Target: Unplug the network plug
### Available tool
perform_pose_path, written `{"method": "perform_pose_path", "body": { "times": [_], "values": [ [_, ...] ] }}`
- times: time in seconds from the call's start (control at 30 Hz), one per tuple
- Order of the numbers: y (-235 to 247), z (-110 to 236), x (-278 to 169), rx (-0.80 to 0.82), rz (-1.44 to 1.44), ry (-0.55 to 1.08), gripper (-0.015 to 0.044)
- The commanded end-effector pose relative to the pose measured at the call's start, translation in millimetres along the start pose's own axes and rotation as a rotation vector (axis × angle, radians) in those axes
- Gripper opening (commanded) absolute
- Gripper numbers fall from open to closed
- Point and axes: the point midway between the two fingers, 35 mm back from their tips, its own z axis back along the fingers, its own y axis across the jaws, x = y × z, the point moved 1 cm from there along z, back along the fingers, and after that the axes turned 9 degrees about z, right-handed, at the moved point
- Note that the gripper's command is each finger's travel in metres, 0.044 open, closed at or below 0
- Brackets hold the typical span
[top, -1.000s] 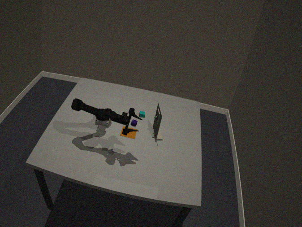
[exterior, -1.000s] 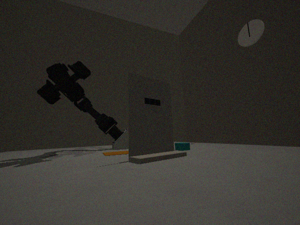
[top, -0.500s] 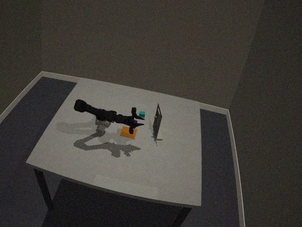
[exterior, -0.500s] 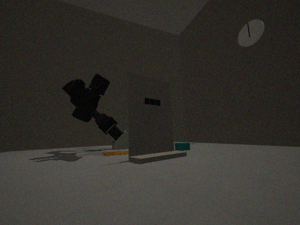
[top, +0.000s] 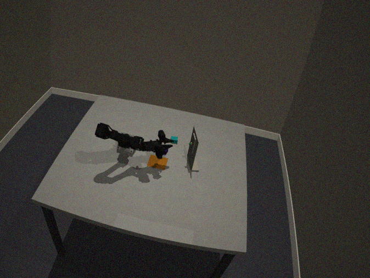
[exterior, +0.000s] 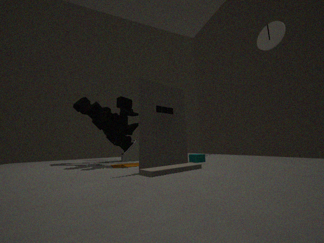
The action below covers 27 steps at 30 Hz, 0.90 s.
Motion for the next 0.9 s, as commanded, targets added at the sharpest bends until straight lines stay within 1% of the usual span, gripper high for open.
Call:
{"method": "perform_pose_path", "body": {
  "times": [0.0, 0.13, 0.87],
  "values": [
    [0, 0, -6, 0.013, -0.03, 0.016, 0.0156],
    [0, -4, -4, 0.013, -0.029, 0.016, 0.0156],
    [-2, -58, 9, 0.014, -0.029, 0.014, 0.0156]
  ]
}}
